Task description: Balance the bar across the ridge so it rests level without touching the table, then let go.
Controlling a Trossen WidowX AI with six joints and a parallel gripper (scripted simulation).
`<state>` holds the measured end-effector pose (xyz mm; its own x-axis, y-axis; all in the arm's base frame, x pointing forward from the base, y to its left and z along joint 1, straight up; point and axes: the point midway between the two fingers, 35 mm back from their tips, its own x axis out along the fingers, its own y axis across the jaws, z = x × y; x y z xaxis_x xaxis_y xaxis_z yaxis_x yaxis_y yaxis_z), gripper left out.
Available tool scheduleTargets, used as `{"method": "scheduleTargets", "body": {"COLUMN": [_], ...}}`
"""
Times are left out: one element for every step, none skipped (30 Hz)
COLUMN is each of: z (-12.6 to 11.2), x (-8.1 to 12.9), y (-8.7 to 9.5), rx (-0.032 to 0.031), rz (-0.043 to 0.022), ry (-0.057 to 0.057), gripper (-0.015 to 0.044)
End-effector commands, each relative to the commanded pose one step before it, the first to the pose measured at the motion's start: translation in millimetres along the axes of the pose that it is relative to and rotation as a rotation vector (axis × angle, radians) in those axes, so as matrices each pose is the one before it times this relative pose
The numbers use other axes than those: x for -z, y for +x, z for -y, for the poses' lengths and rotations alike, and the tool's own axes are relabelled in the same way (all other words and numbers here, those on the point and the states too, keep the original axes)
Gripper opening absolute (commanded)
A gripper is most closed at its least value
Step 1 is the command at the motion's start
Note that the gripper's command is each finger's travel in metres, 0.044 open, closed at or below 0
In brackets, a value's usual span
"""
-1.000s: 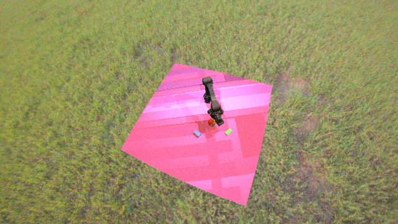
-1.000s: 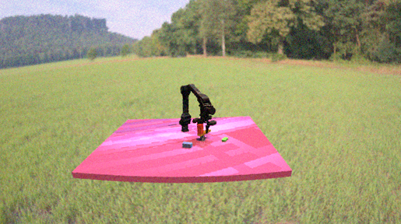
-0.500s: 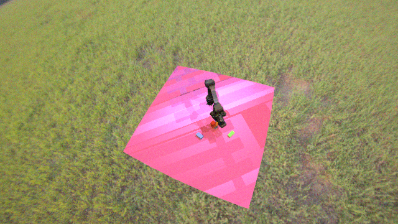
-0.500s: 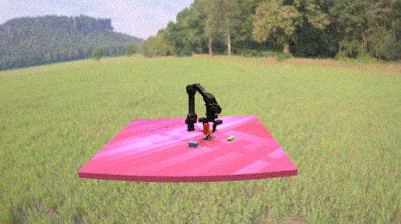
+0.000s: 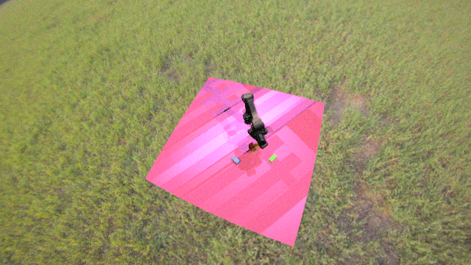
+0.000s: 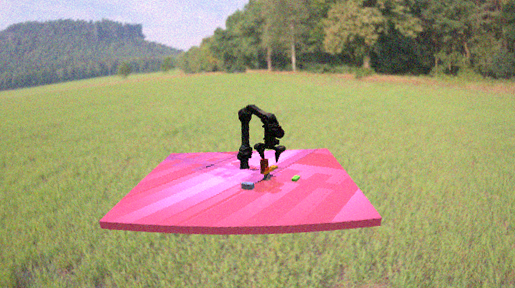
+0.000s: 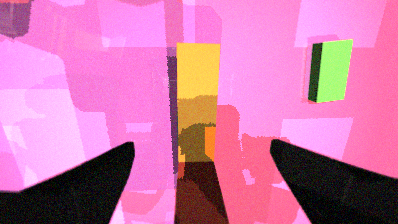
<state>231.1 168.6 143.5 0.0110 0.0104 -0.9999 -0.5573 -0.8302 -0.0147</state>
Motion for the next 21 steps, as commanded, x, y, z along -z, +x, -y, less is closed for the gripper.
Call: {"method": "scheduleTargets", "body": {"z": [-2.55,-1.0,-0.37,0.0,0.0,0.0,0.0,0.0,0.0,0.0,0.0,0.0,0.0,0.0,0.0,0.0,0.0,0.0,0.0,0.0,0.0], "x": [-1.0,-0.38,-0.14,0.0,0.0,0.0,0.0,0.0,0.0,0.0,0.0,0.0,0.0,0.0,0.0,0.0,0.0,0.0,0.0,0.0,0.0], "y": [-40.61,-6.08,-2.02,0.0,0.0,0.0,0.0,0.0,0.0,0.0,0.0,0.0,0.0,0.0,0.0,0.0,0.0,0.0,0.0,0.0,0.0], "rx": [0.01374,-0.00009,-0.00003,0.0,0.0,0.0,0.0,0.0,0.0,0.0,0.0,0.0,0.0,0.0,0.0,0.0,0.0,0.0,0.0,0.0,0.0], "rz": [-0.0051,0.00002,0.00001,0.0,0.0,0.0,0.0,0.0,0.0,0.0,0.0,0.0,0.0,0.0,0.0,0.0,0.0,0.0,0.0,0.0,0.0], "ry": [0.0008,0.0,0.0,0.0,0.0,0.0,0.0,0.0,0.0,0.0,0.0,0.0,0.0,0.0,0.0,0.0,0.0,0.0,0.0,0.0,0.0], "gripper": [0.044,0.044,0.044,0.044,0.044,0.044,0.044,0.044,0.044,0.044,0.044,0.044,0.044,0.044,0.044,0.044,0.044,0.044,0.044,0.044,0.044]}}
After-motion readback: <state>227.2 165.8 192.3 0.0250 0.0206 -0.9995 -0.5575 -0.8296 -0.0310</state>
